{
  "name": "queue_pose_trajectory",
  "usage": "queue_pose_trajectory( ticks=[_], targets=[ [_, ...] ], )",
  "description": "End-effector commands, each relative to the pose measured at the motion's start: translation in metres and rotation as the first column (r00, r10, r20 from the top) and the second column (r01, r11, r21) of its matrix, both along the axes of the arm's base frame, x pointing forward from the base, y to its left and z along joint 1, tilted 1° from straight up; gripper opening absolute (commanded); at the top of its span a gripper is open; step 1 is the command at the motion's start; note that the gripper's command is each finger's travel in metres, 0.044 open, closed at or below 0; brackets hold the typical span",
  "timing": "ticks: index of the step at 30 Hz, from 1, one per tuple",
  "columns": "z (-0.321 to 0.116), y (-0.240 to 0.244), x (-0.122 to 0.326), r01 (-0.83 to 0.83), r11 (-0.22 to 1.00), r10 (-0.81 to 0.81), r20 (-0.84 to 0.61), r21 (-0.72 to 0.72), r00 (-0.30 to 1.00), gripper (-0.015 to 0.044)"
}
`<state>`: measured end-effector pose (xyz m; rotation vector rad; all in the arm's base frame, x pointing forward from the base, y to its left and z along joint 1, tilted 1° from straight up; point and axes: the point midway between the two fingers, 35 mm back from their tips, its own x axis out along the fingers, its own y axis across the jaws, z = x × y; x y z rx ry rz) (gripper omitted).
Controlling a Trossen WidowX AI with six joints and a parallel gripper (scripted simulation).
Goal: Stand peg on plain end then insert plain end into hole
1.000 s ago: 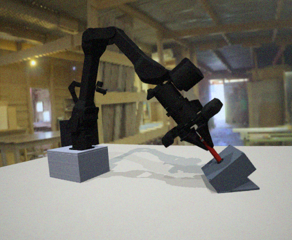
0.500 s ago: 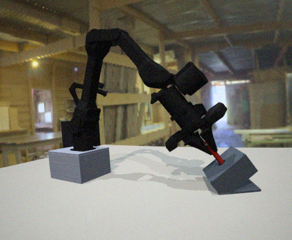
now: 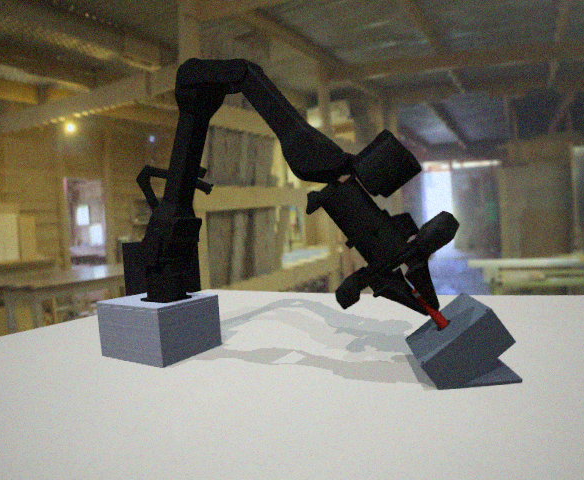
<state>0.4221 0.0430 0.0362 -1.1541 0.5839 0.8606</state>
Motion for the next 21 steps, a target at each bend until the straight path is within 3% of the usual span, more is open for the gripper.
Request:
queue_pose_trajectory(
  ticks=[1,21],
  targets=[
    [-0.0006,0.0004,0.0031,0.004,1.000,-0.004,0.006,-0.001,1.000,0.0000],
    [-0.0056,0.0022,0.0049,0.000,1.000,0.000,0.001,0.000,1.000,0.0000]
  ],
)
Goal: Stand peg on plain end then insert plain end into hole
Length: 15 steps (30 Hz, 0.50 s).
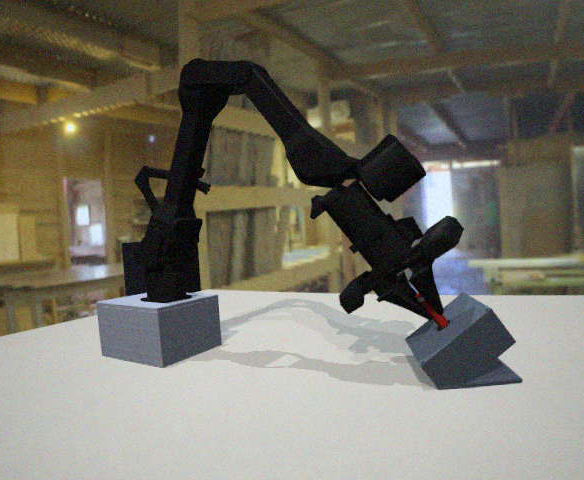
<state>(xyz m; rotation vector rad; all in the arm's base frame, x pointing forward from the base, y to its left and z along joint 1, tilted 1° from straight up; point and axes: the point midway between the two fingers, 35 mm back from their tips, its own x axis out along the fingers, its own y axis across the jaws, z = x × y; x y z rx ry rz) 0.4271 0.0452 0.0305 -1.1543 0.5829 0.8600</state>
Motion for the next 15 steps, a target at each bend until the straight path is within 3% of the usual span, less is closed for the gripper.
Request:
queue_pose_trajectory(
  ticks=[1,4,15],
  targets=[
    [0.0001,0.0000,-0.0001,0.000,1.000,0.000,0.000,0.000,1.000,0.0000],
    [0.0001,0.0000,-0.0001,0.000,1.000,0.000,0.000,0.000,1.000,0.0000],
    [0.0001,0.0000,-0.0001,0.000,1.000,0.000,0.000,0.000,1.000,0.0289]
  ],
)
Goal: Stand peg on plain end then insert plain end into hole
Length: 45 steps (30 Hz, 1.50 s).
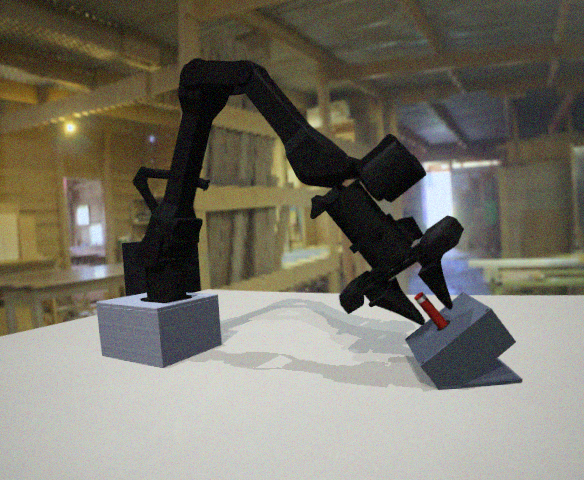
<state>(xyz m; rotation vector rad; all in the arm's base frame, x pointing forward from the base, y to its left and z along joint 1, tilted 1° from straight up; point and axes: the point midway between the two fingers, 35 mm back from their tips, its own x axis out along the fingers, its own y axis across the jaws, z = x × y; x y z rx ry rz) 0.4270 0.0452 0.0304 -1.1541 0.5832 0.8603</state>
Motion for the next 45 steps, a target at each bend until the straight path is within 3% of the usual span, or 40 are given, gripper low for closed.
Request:
queue_pose_trajectory(
  ticks=[1,6,45],
  targets=[
    [0.000,0.000,0.000,0.000,1.000,0.000,0.000,0.000,1.000,0.0315],
    [0.003,-0.001,-0.002,0.000,1.000,0.000,0.001,0.000,1.000,0.0440],
    [0.048,-0.018,-0.029,0.005,1.000,-0.005,0.004,-0.003,1.000,0.0440]
  ],
)
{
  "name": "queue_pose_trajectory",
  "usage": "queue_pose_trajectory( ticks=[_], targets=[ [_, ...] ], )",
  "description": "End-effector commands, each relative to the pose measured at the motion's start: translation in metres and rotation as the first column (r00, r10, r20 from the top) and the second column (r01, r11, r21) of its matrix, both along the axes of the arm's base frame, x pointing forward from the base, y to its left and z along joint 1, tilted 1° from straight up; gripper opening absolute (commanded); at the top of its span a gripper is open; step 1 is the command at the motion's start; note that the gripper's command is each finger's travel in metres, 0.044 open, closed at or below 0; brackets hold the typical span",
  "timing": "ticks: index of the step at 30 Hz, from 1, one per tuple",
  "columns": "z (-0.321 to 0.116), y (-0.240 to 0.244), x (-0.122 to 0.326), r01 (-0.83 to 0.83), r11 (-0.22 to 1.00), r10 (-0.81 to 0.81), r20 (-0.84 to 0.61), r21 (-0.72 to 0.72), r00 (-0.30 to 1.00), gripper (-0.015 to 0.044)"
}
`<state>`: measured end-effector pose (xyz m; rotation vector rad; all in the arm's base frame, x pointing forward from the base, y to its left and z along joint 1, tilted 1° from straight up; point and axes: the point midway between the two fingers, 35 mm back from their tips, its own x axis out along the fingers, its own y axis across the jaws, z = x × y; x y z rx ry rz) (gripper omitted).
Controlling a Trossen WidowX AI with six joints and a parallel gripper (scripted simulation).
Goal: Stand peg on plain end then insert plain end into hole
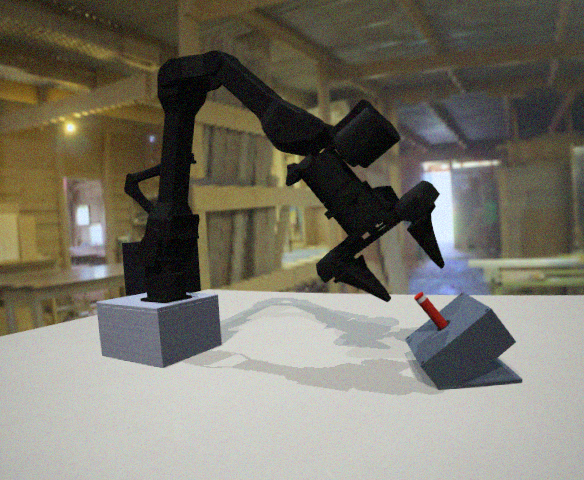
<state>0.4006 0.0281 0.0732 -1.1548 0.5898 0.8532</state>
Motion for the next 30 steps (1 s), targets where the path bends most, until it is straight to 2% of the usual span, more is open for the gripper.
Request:
queue_pose_trajectory(
  ticks=[1,30],
  targets=[
    [0.006,-0.002,-0.003,-0.003,1.000,0.003,0.005,0.001,1.000,0.0440],
    [0.036,-0.013,-0.026,0.000,1.000,0.000,0.006,-0.001,1.000,0.0440]
  ],
)
